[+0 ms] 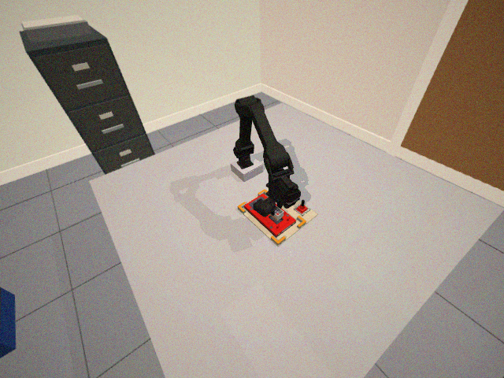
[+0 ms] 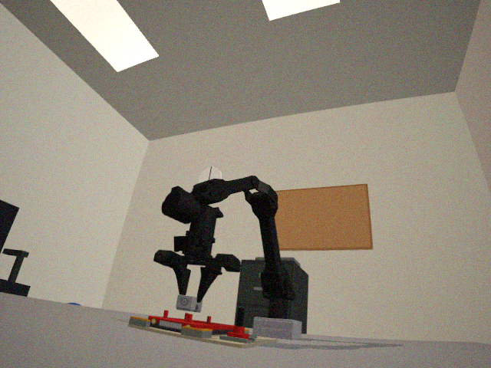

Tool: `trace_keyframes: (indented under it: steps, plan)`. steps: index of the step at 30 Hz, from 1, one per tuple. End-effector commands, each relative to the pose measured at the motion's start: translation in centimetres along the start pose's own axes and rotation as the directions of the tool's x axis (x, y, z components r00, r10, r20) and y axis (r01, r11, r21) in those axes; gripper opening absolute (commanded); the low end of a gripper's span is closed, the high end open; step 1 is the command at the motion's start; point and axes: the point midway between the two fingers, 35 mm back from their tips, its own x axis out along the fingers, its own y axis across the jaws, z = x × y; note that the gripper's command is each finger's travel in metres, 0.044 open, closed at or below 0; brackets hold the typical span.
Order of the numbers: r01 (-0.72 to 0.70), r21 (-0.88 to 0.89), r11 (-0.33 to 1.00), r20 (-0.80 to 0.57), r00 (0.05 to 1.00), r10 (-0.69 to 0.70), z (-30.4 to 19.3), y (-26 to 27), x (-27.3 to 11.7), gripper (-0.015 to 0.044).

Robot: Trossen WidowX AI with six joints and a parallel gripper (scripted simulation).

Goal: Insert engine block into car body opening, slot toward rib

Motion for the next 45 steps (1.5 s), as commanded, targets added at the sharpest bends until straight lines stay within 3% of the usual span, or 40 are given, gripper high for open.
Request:
trace_keyframes:
  steps: [1, 5, 16, 45]
  plan:
    - [0.002, 0.076, 0.997, -0.002, 1.0, -0.002, -0.06, -0.02, 0.15, 0.0159]
    - [0.002, 0.17, 0.985, -0.002, 1.0, -0.002, -0.07, -0.01, 0.24, 0.0159]
    - [0.002, 0.053, 0.999, -0.002, 1.0, -0.002, -0.08, -0.01, 0.41, 0.0159]
    - [0.002, 0.084, 0.996, -0.002, 1.0, -0.001, -0.11, 0.01, 0.9, 0.0159]
